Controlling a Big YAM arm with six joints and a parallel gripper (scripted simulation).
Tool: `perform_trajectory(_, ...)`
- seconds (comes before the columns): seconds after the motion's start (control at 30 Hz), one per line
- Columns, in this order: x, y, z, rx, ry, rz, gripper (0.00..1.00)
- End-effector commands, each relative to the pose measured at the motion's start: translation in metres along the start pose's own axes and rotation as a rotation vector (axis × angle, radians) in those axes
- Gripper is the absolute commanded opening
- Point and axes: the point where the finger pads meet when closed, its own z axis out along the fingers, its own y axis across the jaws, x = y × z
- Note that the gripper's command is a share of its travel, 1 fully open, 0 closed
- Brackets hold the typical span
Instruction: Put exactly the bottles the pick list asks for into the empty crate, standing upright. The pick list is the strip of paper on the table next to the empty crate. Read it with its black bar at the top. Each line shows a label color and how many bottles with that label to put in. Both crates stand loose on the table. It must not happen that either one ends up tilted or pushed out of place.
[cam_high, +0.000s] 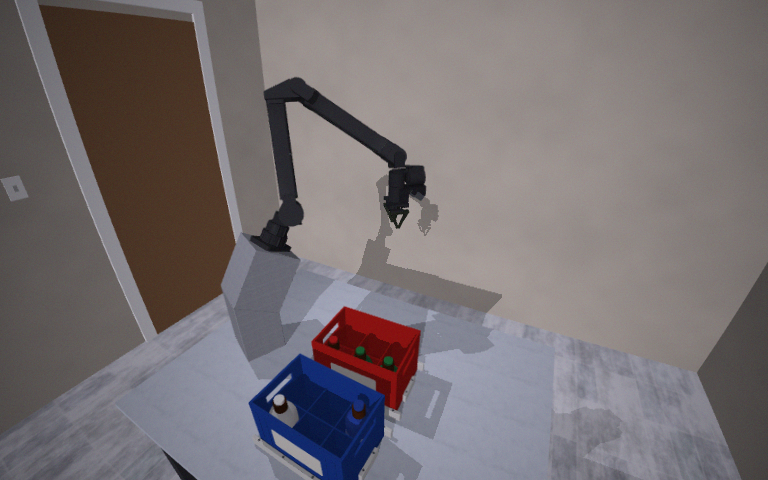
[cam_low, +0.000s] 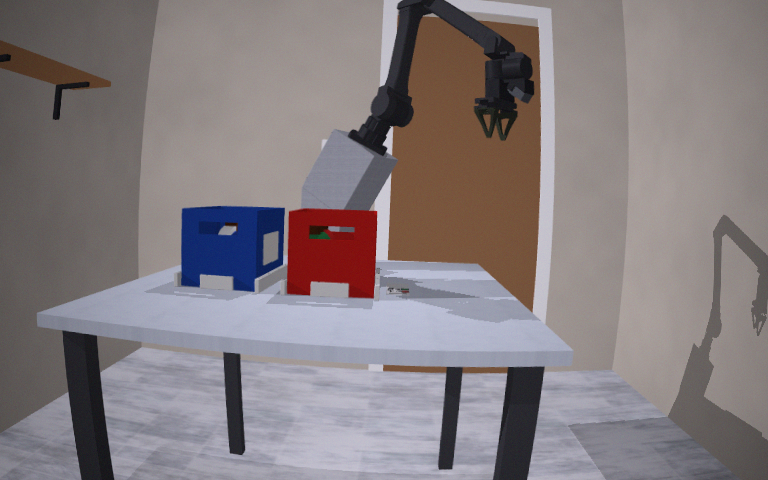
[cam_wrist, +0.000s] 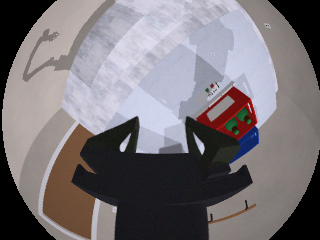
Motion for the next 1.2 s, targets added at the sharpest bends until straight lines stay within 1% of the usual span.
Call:
perform_trajectory(0.0,-0.0057,-0.0036,-0.0152,0.006,-0.028,0.021,0.61)
perform_trajectory(0.33,0.0014,-0.0053,-0.0111,0.006,-0.014,0.015,0.61)
perform_trajectory(0.47,-0.0006,-0.0051,-0.0126,0.006,-0.019,0.013,0.61)
perform_trajectory(0.63,0.0024,-0.0058,-0.0109,0.006,-0.013,0.011,0.61)
perform_trajectory(0.73,-0.0012,-0.0054,-0.0136,0.006,-0.021,0.007,0.61)
perform_trajectory(1.1,0.0031,-0.0062,-0.0111,0.006,-0.013,0.005,0.61)
perform_trajectory(1.17,-0.0002,-0.0059,-0.0134,0.006,-0.02,0.004,0.61)
